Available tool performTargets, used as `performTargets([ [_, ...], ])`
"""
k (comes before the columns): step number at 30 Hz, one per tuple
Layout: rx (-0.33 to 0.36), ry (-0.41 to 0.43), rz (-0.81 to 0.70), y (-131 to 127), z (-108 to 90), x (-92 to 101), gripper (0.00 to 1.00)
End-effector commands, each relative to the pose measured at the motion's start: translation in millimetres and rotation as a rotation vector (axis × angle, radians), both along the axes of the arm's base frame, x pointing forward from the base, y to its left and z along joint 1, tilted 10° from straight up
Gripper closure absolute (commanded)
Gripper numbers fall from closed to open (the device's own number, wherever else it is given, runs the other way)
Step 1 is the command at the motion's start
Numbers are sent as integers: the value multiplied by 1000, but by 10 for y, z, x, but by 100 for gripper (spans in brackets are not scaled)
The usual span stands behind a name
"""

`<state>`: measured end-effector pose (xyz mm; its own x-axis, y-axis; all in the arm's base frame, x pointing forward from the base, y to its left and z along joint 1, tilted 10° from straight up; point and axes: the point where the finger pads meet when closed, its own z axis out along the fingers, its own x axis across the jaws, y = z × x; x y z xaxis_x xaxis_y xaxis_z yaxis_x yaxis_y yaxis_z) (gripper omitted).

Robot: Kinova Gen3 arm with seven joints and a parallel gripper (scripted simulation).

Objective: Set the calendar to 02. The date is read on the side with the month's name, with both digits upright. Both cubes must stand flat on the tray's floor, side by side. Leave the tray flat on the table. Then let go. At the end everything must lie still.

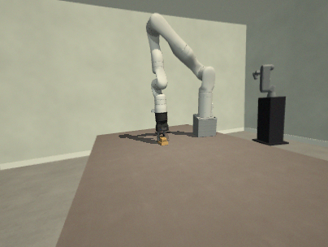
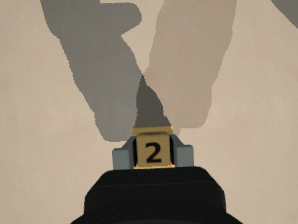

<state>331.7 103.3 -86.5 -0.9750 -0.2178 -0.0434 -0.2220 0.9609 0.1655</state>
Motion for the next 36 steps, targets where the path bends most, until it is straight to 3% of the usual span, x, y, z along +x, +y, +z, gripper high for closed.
performTargets([
  [1, 2, -7, -1, 10, -3, 32, 40],
  [24, 1, -6, 0, 9, 1, 30, 40],
  [36, -1, 2, 1, -52, 287, -12, 40],
])
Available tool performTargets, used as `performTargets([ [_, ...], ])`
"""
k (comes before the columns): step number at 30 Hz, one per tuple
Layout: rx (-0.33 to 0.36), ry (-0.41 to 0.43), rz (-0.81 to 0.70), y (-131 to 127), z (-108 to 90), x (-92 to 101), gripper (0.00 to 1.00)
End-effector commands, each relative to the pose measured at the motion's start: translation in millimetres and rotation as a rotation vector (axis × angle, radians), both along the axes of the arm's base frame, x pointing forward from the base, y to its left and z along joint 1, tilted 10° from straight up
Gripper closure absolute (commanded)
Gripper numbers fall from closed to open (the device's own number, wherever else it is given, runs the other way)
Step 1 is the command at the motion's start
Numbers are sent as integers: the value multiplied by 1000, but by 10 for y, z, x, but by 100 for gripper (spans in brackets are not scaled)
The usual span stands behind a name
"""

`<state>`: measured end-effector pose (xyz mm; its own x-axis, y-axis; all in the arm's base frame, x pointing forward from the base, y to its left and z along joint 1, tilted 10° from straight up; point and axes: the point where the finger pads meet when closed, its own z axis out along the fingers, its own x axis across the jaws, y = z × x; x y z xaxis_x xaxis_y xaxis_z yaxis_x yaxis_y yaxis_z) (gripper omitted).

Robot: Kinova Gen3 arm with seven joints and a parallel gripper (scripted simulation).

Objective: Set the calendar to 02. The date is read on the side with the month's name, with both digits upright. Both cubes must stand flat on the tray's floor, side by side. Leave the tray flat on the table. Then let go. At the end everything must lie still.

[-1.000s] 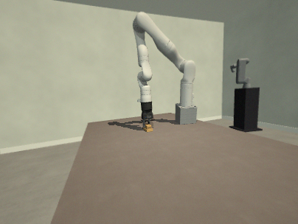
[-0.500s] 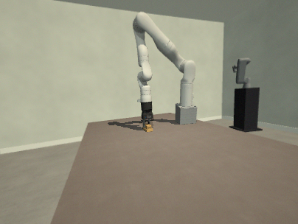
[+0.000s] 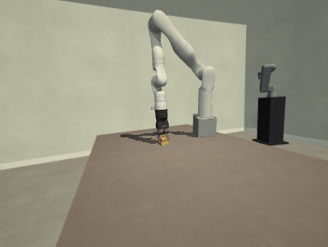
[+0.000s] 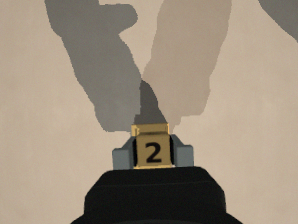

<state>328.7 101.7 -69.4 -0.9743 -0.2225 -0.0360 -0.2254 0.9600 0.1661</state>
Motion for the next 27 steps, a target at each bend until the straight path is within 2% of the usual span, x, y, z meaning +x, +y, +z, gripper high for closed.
performTargets([
  [1, 0, -5, -4, -47, 168, 14, 40],
  [8, 0, -12, -5, -105, 547, 52, 40],
  [13, 0, -12, -5, -141, 742, 50, 40],
  [20, -1, -12, -5, -156, 823, 50, 40],
  [27, -1, -6, -5, -158, 811, 28, 40],
])
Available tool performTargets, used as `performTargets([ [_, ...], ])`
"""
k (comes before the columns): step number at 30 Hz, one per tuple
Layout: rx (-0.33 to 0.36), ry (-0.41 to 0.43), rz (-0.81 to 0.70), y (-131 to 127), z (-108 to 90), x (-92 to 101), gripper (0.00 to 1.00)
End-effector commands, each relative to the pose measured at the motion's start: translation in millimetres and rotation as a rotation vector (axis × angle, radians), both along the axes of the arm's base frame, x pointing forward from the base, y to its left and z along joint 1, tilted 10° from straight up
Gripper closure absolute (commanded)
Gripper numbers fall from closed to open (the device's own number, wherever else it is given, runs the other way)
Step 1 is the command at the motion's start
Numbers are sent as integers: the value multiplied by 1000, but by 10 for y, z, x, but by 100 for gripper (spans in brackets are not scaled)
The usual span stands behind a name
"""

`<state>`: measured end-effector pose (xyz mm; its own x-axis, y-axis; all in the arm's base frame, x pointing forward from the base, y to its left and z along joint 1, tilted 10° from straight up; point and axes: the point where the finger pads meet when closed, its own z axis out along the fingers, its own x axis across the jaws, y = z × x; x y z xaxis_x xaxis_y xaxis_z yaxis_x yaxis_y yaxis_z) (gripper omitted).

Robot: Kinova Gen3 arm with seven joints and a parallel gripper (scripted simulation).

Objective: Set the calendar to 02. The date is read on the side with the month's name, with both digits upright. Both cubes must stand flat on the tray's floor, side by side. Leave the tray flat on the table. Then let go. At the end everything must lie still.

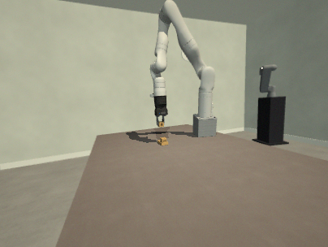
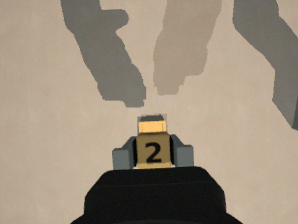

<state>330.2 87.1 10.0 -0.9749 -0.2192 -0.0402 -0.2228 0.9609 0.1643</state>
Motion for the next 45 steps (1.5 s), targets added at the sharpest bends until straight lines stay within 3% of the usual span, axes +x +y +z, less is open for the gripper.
performTargets([
  [1, 0, -1, -2, -11, 16, 14, 40],
  [23, -1, -7, 103, -62, -11, 18, 40],
  [37, 6, -38, 493, -222, -95, 35, 40],
  [39, 6, -38, 493, -222, -95, 35, 40],
  [45, 16, -65, 724, -309, -138, 49, 40],
])
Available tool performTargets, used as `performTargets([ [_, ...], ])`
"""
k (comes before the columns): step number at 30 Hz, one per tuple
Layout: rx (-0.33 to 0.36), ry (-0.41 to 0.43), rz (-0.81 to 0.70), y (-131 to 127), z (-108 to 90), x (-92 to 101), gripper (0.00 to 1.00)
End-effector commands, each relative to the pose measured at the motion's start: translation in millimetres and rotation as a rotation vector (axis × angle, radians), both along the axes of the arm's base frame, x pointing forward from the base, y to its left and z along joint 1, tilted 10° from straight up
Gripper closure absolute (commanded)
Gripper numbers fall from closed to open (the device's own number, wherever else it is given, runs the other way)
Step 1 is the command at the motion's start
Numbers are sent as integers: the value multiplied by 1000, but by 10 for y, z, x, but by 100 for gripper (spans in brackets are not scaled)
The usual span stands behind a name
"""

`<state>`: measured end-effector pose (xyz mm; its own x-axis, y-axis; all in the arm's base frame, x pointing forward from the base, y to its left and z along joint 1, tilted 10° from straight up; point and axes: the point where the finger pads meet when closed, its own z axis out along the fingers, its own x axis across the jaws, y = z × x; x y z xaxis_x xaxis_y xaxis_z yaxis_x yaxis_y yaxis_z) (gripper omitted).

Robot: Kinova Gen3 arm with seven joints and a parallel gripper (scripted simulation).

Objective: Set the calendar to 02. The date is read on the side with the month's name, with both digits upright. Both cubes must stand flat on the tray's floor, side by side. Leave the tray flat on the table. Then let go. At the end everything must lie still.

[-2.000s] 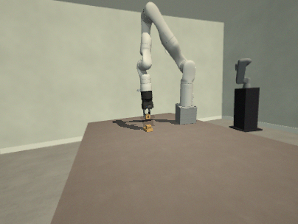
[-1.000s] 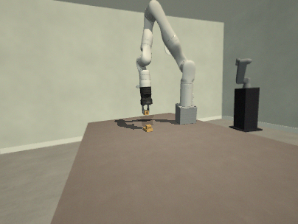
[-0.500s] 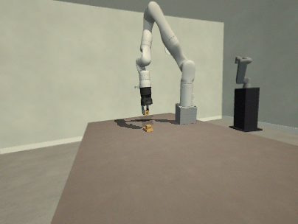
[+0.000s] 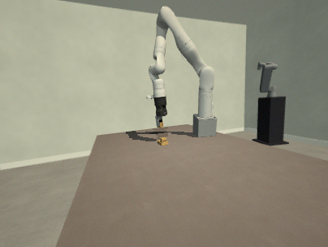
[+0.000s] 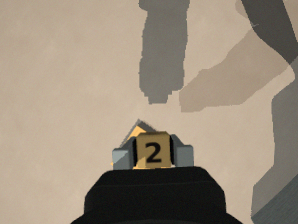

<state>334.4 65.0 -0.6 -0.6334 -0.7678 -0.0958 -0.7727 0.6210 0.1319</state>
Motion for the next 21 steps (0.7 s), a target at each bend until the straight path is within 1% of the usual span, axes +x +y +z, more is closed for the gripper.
performTargets([
  [1, 13, 0, 109, -103, -39, 9, 40],
  [9, 34, -50, 452, -220, -86, 38, 40],
  [11, 34, -50, 452, -220, -86, 38, 40],
  [21, 52, -132, 865, -366, -119, 88, 40],
])
